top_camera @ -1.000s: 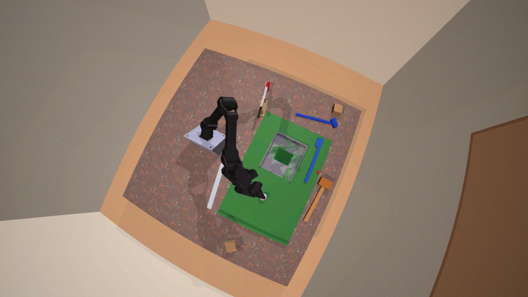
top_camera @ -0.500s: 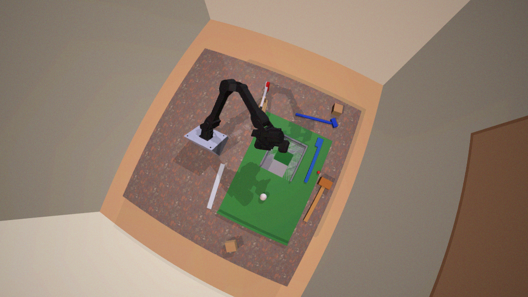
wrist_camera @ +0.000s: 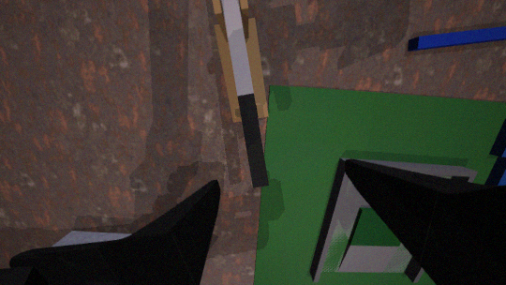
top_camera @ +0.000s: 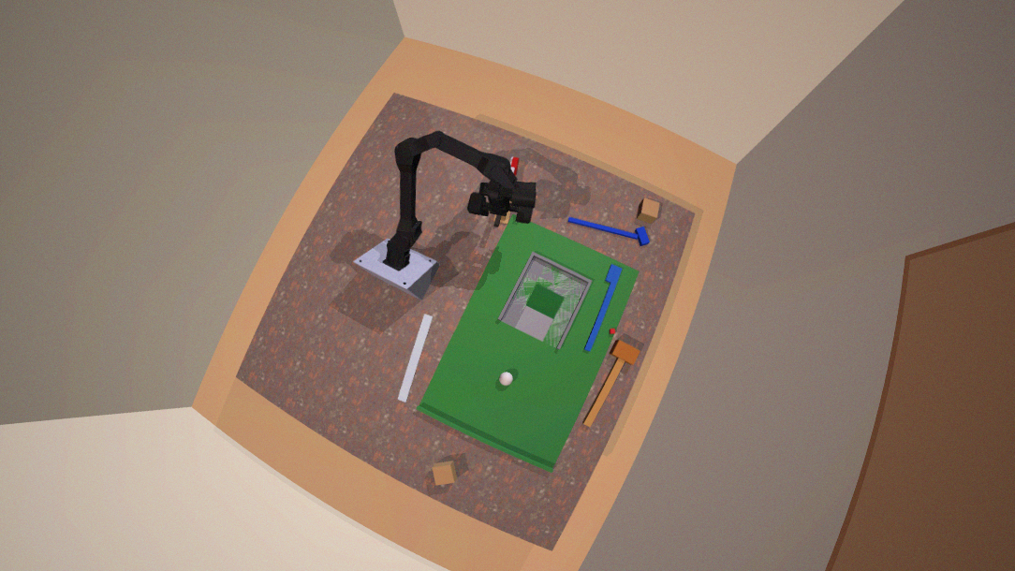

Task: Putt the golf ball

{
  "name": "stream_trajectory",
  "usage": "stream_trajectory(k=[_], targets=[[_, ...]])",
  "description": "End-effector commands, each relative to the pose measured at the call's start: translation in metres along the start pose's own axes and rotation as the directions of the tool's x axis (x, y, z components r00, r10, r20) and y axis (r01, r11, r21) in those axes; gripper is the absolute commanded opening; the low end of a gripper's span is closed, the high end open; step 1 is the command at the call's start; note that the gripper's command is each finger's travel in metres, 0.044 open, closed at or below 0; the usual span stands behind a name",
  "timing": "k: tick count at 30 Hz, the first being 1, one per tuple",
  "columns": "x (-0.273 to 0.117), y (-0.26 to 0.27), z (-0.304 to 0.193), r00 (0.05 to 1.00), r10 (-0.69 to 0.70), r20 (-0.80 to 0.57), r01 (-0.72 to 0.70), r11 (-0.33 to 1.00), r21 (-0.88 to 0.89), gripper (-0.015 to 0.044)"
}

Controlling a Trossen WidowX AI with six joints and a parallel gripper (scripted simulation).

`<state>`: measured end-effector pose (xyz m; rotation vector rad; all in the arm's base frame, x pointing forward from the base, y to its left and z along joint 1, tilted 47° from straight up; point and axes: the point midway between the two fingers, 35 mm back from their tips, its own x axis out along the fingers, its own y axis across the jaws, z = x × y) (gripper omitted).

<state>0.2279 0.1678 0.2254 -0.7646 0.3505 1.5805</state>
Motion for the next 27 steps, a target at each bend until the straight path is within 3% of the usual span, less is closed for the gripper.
stream_trajectory(k=[1,27], targets=[[-0.001,0.014,0.011,0.999,0.032,0.005,-0.032,0.999,0.007,0.0440],[0.052,0.016,0.011,1.000,0.031,0.008,-0.031,1.000,0.006,0.0440]])
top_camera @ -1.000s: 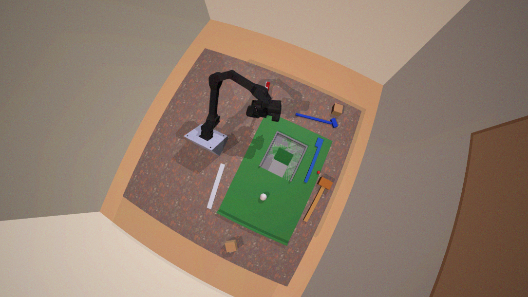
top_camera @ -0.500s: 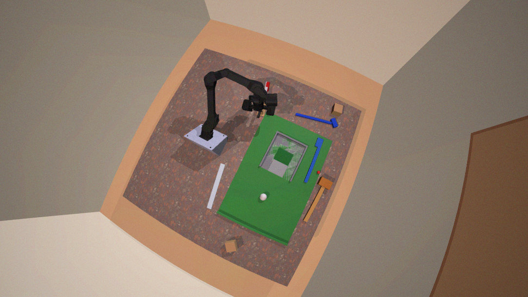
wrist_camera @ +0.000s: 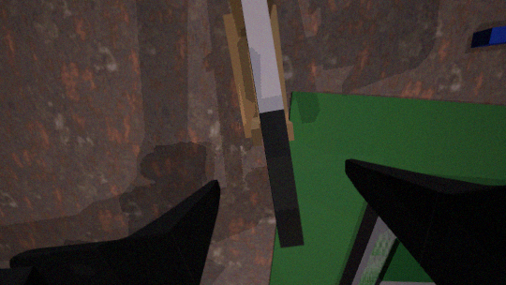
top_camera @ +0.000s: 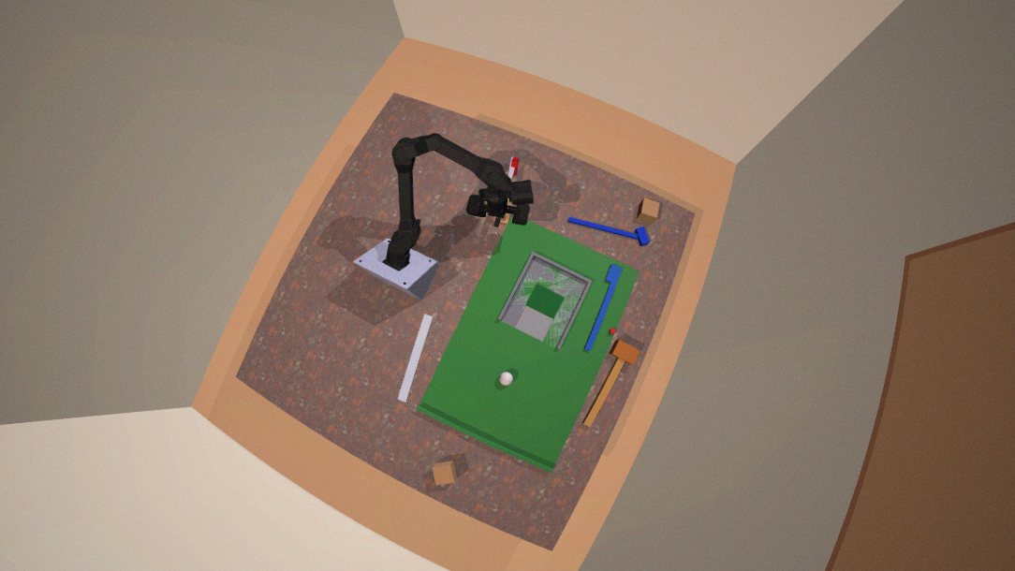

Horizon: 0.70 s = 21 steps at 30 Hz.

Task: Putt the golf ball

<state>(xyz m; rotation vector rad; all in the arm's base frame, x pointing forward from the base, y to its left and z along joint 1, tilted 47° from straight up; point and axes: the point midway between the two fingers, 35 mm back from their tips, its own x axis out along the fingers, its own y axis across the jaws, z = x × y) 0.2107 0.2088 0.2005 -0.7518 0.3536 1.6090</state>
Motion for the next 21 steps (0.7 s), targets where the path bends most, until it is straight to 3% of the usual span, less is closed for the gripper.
stream_trajectory(k=[1,12,21], targets=[[0.006,0.001,-0.002,1.000,0.004,-0.005,-0.004,1.000,0.005,0.0440],[0.021,0.001,-0.002,1.000,0.004,-0.003,-0.004,1.000,0.006,0.0440],[0.018,0.001,0.000,1.000,0.002,0.001,-0.002,1.000,0.000,0.0204]])
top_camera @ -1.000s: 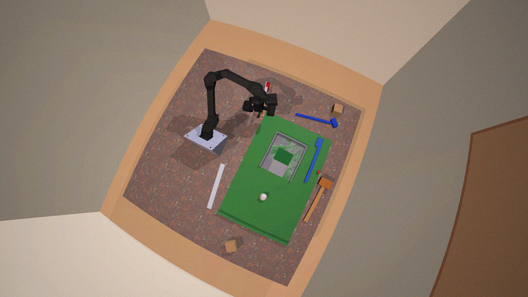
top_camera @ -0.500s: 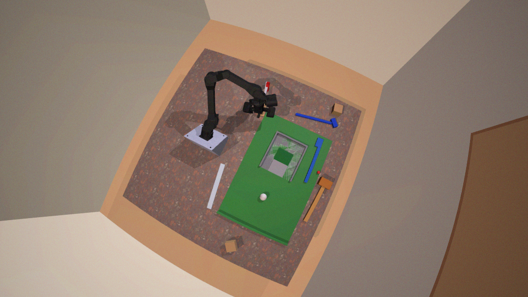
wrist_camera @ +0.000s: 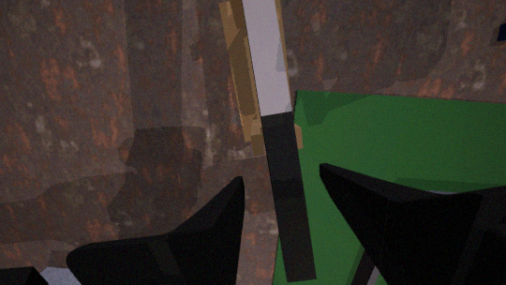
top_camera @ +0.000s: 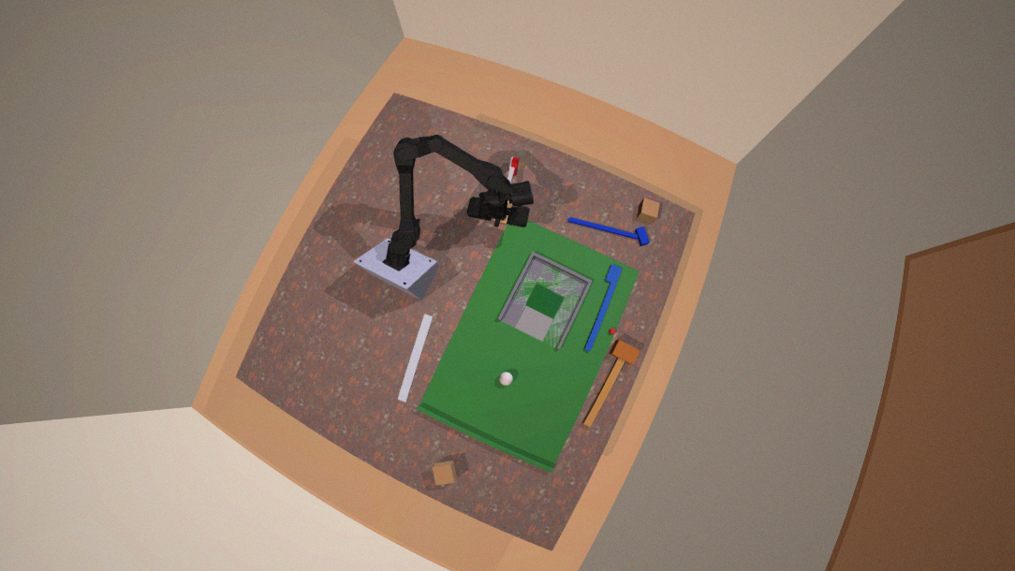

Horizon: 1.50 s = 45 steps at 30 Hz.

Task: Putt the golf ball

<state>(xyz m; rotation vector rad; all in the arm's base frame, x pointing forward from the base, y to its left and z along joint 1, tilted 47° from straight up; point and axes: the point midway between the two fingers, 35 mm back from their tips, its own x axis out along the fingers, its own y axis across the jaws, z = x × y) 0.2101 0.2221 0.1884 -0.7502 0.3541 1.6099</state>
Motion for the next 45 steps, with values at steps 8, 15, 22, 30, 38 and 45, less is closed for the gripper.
stream_trajectory(k=[8,15,22,30,38,45], targets=[[0.000,0.000,0.000,1.000,0.001,0.000,-0.001,1.000,-0.001,0.0033],[-0.005,-0.001,0.000,1.000,0.002,-0.003,-0.002,1.000,-0.001,0.0000],[-0.038,-0.005,-0.002,1.000,0.006,-0.014,-0.006,1.000,-0.002,0.0000],[-0.081,-0.003,0.000,1.000,0.006,-0.012,-0.006,1.000,0.000,0.0000],[-0.092,-0.008,-0.008,1.000,0.000,-0.027,0.002,0.999,0.039,0.0000],[-0.095,-0.033,-0.049,0.997,-0.011,-0.072,0.026,0.979,0.203,0.0000]])
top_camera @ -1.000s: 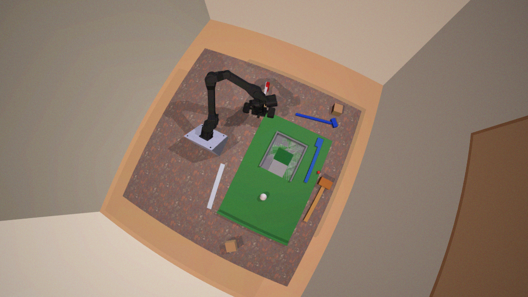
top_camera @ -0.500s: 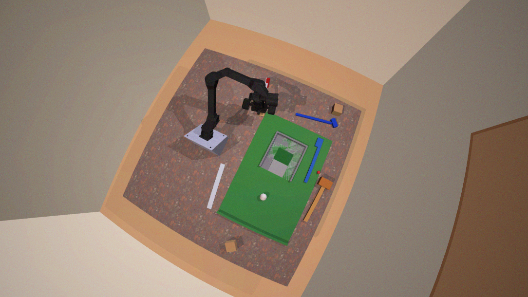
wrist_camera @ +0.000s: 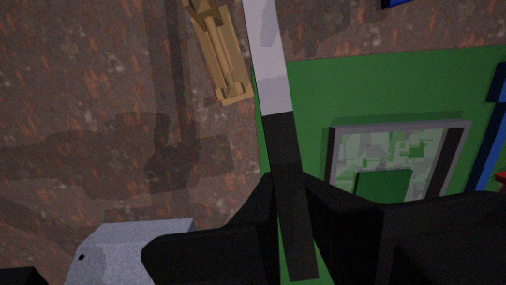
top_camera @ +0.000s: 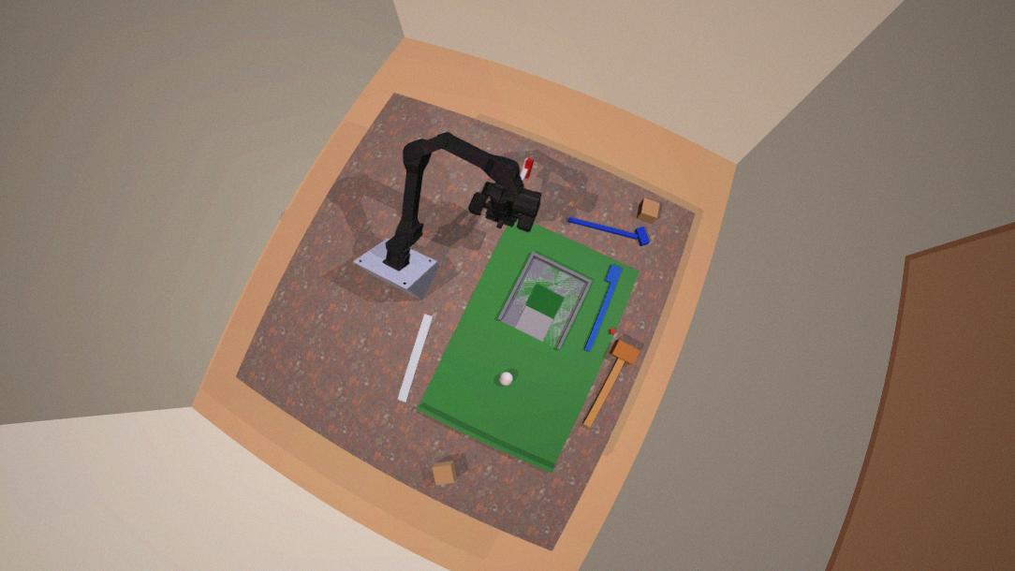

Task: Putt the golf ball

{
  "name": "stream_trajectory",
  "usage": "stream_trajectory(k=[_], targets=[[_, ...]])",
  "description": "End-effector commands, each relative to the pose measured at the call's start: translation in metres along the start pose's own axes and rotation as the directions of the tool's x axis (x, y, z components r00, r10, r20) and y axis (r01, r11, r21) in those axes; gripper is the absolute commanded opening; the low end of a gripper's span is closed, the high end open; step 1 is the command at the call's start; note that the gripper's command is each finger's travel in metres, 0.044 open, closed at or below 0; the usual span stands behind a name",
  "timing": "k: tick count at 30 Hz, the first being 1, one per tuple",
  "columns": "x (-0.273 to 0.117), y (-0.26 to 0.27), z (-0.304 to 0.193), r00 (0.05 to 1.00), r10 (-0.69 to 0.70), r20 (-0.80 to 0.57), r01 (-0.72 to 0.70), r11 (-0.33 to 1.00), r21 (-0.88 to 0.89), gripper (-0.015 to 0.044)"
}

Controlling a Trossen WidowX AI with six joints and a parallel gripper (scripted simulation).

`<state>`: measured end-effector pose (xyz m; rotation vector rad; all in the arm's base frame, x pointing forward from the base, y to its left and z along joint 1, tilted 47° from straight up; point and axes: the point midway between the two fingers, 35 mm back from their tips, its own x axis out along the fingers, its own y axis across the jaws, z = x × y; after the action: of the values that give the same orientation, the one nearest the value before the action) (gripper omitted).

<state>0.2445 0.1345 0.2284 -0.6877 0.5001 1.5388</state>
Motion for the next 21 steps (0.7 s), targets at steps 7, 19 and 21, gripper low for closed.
stream_trajectory(k=[7,19,21], targets=[[-0.005,-0.036,-0.058,0.999,-0.023,-0.037,0.031,0.972,0.233,0.0000],[-0.012,-0.063,-0.142,0.996,-0.032,-0.084,0.069,0.872,0.484,0.0000],[-0.013,-0.065,-0.156,0.995,-0.031,-0.091,0.074,0.849,0.523,0.0000]])
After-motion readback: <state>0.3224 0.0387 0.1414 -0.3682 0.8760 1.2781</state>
